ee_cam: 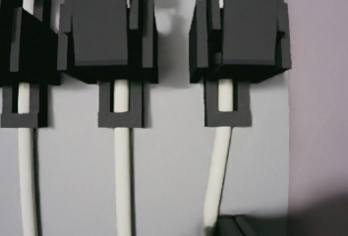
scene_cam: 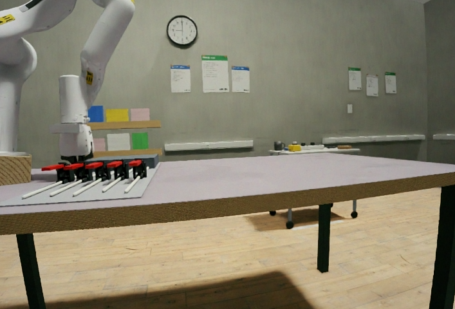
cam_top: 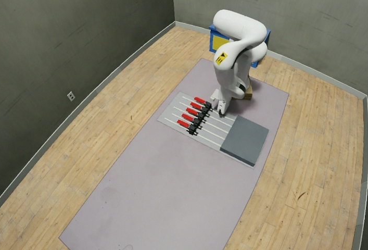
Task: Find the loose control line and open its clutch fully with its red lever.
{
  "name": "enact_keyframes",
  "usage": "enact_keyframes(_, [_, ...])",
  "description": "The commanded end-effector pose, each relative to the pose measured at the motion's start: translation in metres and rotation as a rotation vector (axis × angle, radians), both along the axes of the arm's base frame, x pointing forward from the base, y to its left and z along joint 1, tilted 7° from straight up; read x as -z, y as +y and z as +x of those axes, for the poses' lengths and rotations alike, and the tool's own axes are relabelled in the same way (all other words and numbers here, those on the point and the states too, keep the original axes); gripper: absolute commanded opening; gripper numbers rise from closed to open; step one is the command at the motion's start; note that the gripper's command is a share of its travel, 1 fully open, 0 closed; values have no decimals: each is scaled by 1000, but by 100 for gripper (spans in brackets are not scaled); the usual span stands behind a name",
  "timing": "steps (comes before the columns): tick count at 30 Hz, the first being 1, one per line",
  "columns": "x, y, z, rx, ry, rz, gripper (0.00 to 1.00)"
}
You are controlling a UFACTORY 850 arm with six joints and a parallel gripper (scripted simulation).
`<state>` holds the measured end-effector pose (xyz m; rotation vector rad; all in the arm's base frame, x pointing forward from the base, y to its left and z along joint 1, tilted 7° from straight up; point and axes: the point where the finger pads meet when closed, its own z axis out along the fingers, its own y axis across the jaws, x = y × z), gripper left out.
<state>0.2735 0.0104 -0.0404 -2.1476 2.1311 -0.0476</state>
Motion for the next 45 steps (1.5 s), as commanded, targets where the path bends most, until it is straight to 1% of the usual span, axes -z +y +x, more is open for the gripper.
enact_keyframes(1, [1,0,-6,0,0,0,0])
enact_keyframes(14, [1,0,-15,0,0,0,0])
enact_keyframes(25, [1,0,-16,0,0,0,0])
enact_keyframes(28, [-2,0,-16,0,0,0,0])
enact_keyframes(32, [-13,-1,-17,0,0,0,0])
enact_keyframes(37, [-38,-2,-20,0,0,0,0])
enact_keyframes(39, [-38,-2,-20,0,0,0,0])
enact_keyframes(45, [-67,-4,-23,0,0,0,0])
